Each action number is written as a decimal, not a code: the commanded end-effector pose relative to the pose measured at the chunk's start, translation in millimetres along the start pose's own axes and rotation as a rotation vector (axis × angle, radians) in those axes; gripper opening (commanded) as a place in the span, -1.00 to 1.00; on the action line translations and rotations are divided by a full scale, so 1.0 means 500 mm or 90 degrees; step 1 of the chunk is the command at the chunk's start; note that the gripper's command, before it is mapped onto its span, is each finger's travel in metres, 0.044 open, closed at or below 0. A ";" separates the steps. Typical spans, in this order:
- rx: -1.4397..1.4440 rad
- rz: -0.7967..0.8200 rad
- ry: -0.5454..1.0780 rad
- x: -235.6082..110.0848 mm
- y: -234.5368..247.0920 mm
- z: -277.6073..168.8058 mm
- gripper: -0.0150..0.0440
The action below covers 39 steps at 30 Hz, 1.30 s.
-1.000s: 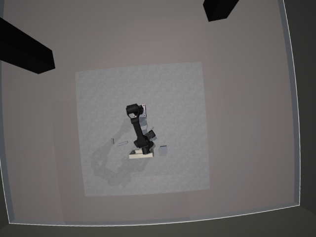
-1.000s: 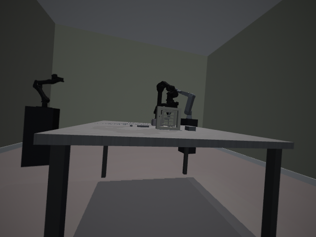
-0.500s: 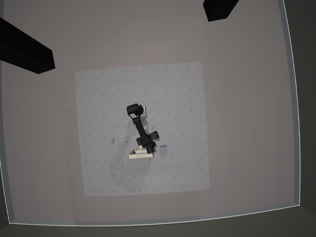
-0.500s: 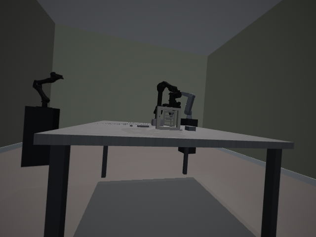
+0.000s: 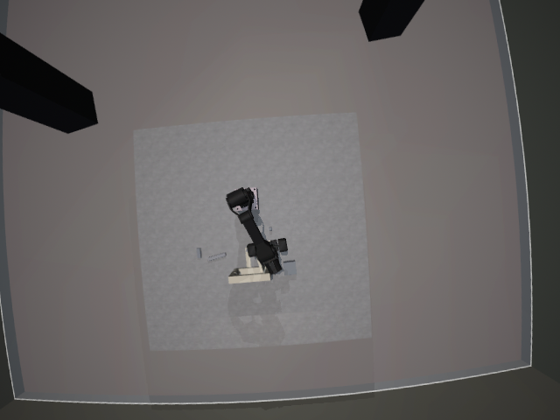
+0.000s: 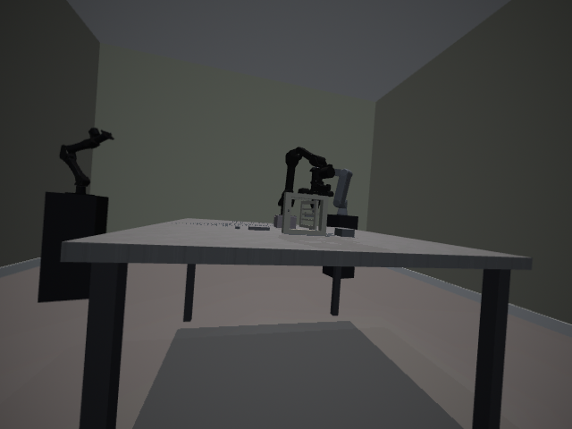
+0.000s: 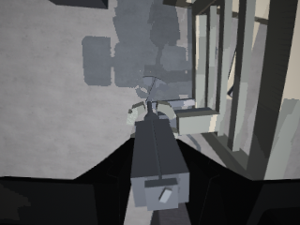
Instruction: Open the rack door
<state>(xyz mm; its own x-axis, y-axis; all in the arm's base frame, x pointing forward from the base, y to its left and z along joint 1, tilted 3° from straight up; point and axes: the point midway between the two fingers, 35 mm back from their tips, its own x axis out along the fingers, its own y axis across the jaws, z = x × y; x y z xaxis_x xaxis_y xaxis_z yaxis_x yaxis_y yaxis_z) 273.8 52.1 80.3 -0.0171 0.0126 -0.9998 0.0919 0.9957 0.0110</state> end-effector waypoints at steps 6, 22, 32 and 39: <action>0.100 0.000 0.003 0.002 0.027 0.012 -0.40; 0.160 0.000 0.003 0.002 0.050 0.022 -0.40; 0.160 0.000 0.003 0.002 0.050 0.022 -0.14; 0.160 0.000 0.003 0.002 0.050 0.022 0.49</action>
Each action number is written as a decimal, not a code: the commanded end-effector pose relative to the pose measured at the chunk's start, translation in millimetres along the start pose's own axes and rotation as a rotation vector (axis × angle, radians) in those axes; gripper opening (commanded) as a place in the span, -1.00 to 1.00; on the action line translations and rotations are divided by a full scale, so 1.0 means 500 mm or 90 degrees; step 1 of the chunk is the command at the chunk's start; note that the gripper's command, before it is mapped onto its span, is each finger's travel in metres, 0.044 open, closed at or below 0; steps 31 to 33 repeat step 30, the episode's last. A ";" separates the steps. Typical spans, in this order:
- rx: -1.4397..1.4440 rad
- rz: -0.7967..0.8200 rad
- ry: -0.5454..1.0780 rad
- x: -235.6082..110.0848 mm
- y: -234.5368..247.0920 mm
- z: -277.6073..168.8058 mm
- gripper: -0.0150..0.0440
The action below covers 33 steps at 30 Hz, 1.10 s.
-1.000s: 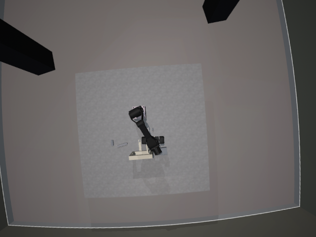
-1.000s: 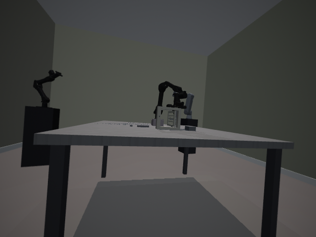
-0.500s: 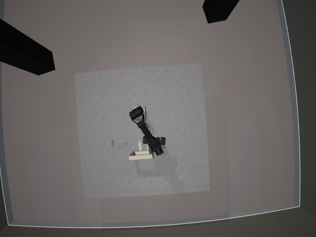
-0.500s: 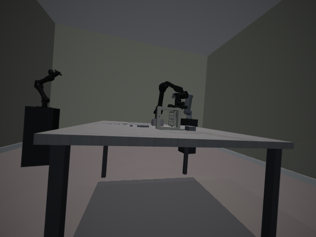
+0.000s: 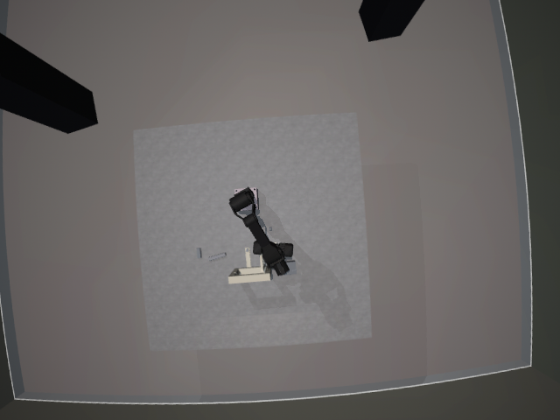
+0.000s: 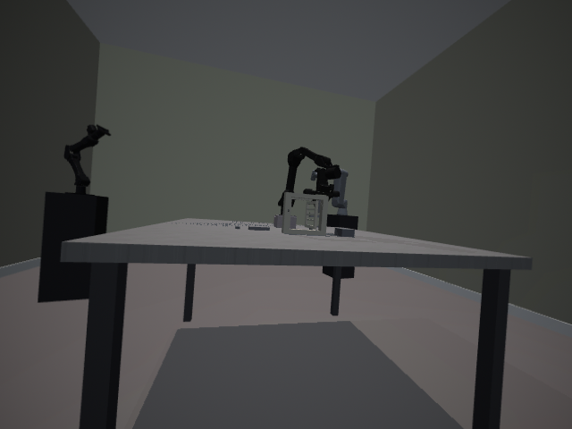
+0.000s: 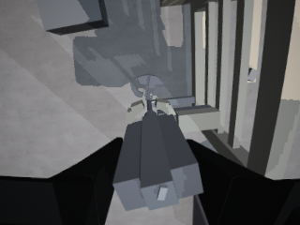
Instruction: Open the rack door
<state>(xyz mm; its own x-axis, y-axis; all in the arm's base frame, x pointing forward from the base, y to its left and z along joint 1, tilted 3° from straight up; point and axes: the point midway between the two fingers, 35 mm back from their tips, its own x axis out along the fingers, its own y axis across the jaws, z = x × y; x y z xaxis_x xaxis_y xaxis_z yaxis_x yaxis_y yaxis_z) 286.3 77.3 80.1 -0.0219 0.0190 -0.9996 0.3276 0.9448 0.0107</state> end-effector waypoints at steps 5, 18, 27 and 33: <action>0.006 -0.003 -0.001 -0.006 -0.002 0.002 0.52; 0.006 -0.003 -0.001 -0.042 0.001 0.005 0.52; 0.006 -0.003 -0.001 -0.067 0.002 0.005 0.52; 0.006 -0.003 -0.001 -0.076 0.002 0.005 0.52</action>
